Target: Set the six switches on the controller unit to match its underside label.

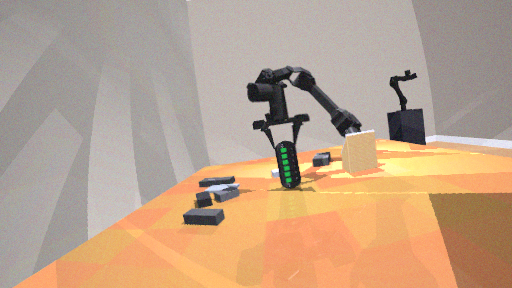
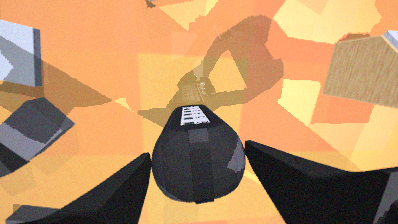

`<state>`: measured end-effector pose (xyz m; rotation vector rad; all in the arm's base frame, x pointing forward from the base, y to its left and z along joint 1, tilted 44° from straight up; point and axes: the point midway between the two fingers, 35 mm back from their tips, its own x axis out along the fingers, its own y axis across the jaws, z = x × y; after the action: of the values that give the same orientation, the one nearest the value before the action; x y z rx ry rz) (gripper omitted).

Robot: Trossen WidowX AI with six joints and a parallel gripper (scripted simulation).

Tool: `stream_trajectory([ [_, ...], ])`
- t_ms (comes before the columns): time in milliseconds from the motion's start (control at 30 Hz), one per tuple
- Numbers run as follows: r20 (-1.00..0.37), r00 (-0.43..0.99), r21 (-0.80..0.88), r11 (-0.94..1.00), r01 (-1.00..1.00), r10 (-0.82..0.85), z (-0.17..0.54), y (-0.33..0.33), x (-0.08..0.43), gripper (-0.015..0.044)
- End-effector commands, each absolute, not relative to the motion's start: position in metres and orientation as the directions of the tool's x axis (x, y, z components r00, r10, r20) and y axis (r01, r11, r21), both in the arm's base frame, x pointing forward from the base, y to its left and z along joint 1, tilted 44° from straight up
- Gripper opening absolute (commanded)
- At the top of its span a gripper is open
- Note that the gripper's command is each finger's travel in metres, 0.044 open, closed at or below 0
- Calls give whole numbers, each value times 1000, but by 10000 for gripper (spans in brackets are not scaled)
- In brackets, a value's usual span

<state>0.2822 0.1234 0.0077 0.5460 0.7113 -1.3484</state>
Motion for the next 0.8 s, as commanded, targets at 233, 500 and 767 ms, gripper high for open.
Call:
stream_trajectory([
  [233, -727, 66, -50, 150, 987, -683, 12, 111, 284, 335],
  [500, -727, 66, -50, 150, 987, -684, 15, 105, 285, 335],
  [767, -727, 66, -50, 149, 987, -684, 18, 100, 286, 335],
])
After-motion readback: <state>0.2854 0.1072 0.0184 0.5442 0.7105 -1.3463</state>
